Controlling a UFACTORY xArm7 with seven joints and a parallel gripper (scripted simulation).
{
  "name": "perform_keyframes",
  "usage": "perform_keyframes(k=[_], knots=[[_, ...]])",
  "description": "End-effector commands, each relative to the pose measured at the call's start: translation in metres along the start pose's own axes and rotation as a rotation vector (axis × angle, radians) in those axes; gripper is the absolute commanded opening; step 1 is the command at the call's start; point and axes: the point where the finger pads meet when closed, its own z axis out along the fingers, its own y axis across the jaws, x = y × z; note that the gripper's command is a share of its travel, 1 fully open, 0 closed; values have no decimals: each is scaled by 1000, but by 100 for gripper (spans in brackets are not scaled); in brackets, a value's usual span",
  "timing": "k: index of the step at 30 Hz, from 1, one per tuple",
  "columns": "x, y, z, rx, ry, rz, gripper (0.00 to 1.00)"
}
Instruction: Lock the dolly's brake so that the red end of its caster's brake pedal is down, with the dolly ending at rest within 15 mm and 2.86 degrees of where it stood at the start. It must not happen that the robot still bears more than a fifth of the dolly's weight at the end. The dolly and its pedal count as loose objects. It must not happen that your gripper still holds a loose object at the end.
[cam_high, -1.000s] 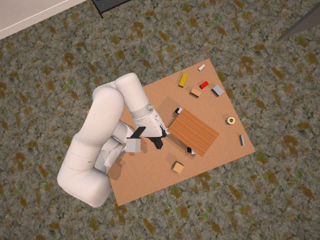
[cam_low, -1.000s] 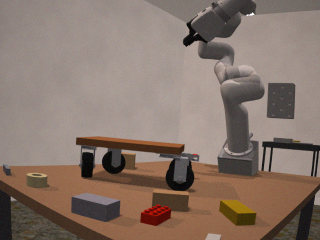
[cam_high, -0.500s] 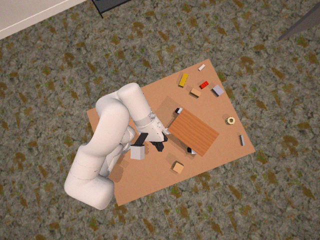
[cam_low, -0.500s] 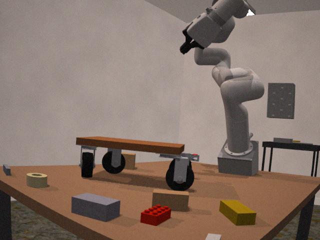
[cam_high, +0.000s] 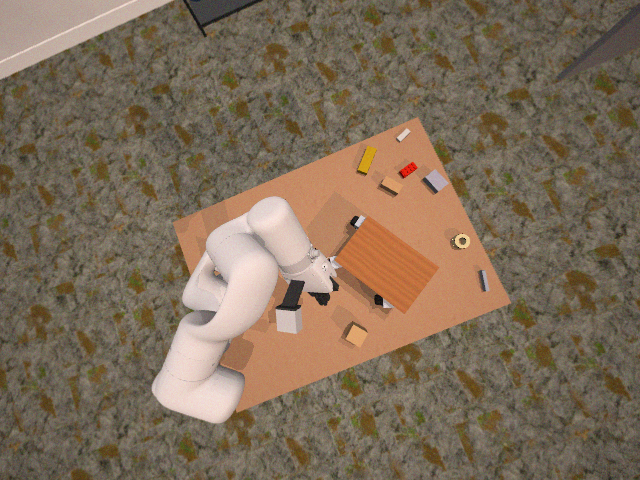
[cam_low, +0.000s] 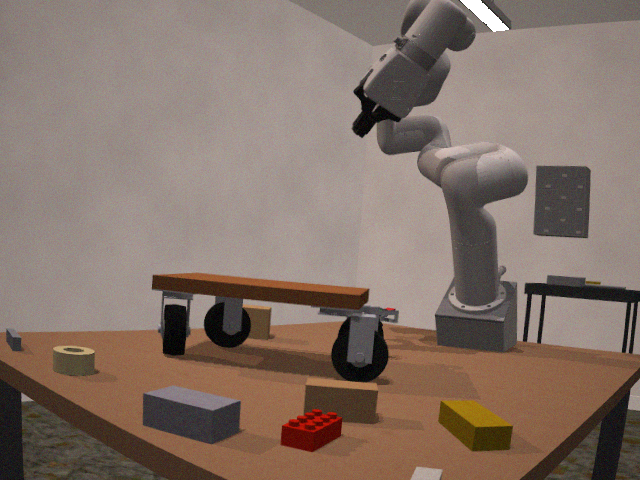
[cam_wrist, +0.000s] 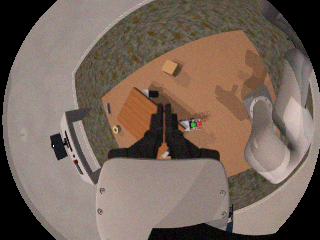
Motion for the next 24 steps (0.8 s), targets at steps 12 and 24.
perform_keyframes(k=[12, 24], knots=[[-14, 9, 23, -38, -82, -28, 0], [-79, 48, 80, -161, -351, -145, 0]])
